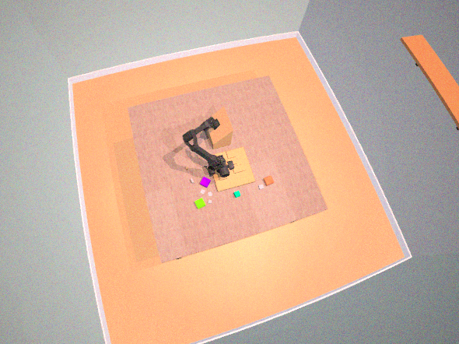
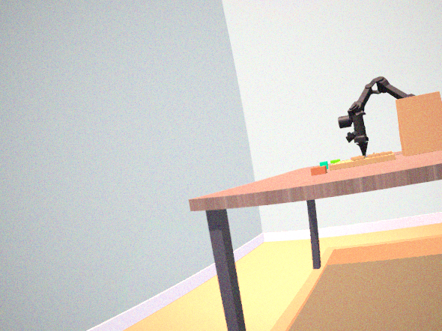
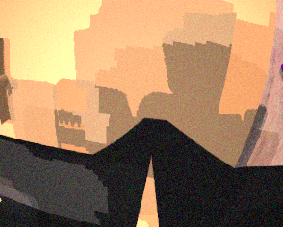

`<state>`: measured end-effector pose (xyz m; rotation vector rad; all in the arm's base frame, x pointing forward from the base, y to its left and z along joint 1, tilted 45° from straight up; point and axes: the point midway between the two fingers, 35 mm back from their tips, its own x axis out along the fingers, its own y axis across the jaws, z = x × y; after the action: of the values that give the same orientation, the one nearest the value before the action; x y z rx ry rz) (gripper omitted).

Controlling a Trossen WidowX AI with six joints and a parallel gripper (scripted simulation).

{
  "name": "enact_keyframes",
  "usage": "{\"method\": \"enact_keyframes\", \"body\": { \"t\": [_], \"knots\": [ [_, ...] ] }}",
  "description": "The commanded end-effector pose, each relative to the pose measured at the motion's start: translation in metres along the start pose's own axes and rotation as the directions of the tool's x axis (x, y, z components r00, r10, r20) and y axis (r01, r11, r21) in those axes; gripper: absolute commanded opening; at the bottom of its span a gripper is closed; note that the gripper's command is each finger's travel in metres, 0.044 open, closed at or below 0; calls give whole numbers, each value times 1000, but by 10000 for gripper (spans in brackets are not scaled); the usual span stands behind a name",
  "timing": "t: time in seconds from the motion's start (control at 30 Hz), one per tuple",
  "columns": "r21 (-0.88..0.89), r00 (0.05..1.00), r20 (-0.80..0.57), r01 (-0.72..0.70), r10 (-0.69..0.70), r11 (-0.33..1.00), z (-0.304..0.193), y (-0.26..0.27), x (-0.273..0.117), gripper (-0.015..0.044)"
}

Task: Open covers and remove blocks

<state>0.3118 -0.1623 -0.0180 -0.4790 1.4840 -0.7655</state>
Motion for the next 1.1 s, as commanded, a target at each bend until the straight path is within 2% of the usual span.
{"method": "enact_keyframes", "body": {
  "t": [0.0,1.07],
  "knots": [
    [-8,1000,-5,1,-1,1000,3,1,1,0],
    [-6,1000,-3,1,-1,1000,36,1,1,0]
  ]
}}
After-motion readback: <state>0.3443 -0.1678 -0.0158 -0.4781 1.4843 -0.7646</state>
